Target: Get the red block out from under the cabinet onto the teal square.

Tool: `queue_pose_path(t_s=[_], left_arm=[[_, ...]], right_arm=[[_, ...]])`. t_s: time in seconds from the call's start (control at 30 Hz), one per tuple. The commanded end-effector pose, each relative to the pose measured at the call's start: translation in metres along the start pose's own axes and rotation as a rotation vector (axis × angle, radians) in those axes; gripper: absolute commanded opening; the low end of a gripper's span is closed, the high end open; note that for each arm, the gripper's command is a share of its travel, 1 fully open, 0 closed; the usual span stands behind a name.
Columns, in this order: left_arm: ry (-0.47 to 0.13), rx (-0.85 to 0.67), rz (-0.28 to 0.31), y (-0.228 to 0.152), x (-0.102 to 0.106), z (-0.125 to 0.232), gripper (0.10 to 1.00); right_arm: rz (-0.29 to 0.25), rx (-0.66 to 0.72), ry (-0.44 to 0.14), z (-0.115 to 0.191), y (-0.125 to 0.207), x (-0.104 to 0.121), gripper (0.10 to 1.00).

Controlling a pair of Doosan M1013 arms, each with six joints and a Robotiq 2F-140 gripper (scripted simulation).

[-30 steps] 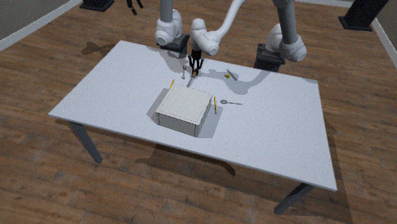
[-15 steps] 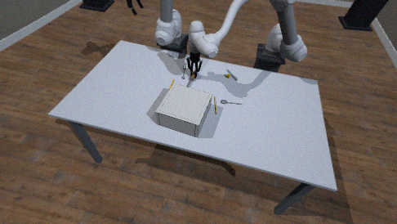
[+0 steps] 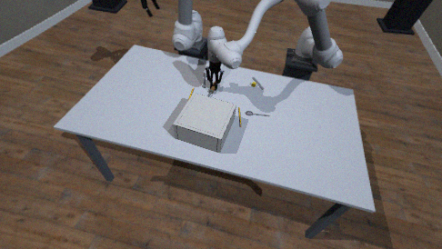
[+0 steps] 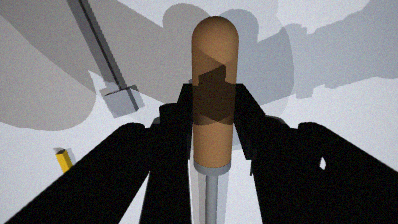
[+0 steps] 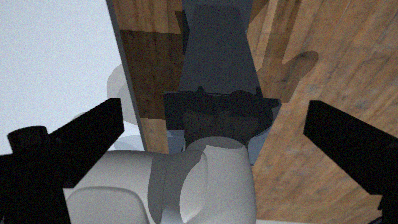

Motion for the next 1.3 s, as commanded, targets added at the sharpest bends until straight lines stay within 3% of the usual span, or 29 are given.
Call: queue_pose_path(t_s=[0.0,1.27], left_arm=[[-0.001,0.002,0.002,-0.003,-0.001,0.014,0.099],[-0.001,0.001,0.002,-0.020,-0.001,0.095,0.099]], right_arm=[[0.007,0.005,0.004,0.002,0.002,0.000,1.000],[0.007,0.005,0.004,0.002,0.002,0.000,1.000]])
Point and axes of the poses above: on each arm, the point where the finger pads meet when closed, its own x axis out along the fingers, its own y axis across the jaws, z = x × y, the point moved 9 cm from there along -x, back along the fingers, and after that the axes turned 12 degrees about -x, right-handed, at the moved point
